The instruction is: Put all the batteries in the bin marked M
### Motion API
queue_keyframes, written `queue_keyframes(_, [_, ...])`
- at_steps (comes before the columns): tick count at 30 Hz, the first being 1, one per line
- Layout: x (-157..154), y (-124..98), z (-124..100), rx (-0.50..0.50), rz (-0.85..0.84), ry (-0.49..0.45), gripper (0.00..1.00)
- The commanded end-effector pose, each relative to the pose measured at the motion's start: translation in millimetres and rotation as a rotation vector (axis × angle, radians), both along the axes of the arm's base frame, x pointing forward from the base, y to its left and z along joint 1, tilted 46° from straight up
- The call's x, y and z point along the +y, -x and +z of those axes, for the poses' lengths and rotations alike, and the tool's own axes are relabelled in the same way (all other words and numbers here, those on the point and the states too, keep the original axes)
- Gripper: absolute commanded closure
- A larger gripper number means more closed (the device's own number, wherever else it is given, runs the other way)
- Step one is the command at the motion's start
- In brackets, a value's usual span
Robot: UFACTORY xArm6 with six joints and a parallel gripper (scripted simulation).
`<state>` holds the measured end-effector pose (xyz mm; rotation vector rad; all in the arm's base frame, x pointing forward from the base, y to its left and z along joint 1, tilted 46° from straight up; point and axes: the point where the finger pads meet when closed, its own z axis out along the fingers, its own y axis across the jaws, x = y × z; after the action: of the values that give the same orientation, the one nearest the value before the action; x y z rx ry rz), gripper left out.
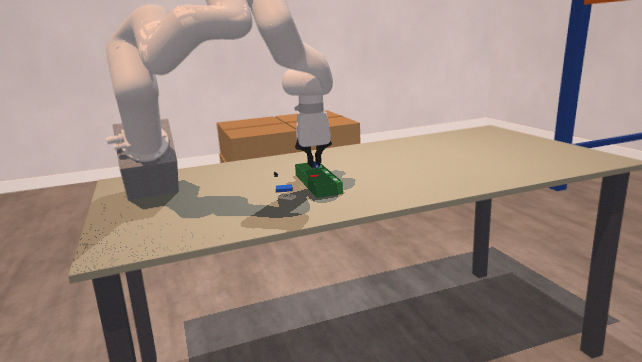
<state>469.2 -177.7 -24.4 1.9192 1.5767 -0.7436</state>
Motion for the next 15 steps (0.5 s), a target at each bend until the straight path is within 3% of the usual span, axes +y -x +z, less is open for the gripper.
queue_keyframes(1, [0.2,-2.5,1.1,-0.004,0.0,0.0,1.0])
queue_keyframes(15, [-3.4,-1.0,-3.7,-0.004,0.0,0.0,1.0])
